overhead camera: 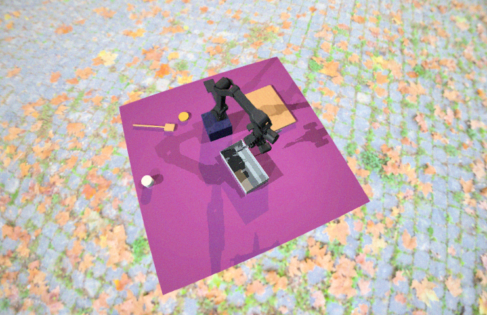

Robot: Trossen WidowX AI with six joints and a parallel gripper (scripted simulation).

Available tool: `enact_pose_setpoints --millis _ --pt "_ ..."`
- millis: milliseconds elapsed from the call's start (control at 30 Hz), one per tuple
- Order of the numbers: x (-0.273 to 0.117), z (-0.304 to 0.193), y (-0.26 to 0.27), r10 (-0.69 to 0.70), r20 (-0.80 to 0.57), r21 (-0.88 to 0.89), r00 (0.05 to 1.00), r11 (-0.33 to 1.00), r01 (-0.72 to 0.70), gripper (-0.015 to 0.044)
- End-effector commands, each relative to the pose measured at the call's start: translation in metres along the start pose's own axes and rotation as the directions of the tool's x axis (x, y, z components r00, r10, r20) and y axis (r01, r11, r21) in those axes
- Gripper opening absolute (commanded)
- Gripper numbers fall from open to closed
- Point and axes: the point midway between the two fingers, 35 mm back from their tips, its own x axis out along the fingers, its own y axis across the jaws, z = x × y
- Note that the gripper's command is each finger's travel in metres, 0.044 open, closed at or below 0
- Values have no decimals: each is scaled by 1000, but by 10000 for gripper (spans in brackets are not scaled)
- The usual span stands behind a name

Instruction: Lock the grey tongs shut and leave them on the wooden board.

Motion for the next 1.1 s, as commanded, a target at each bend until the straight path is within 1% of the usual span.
enact_pose_setpoints --millis 0,533,667,800,1067 --pt "-1 -16 -6 1 2 36 1000 999 -1 -150" --pt "-1 -92 -45 1 1 243 1000 970 -1 -150" --pt "-1 -98 -49 1 1 261 1000 965 -1 -150" --pt "-1 -101 -51 1 1 196 1000 981 -1 -150" --pt "-1 -113 -60 -1 -2 -118 1000 993 1 -150"
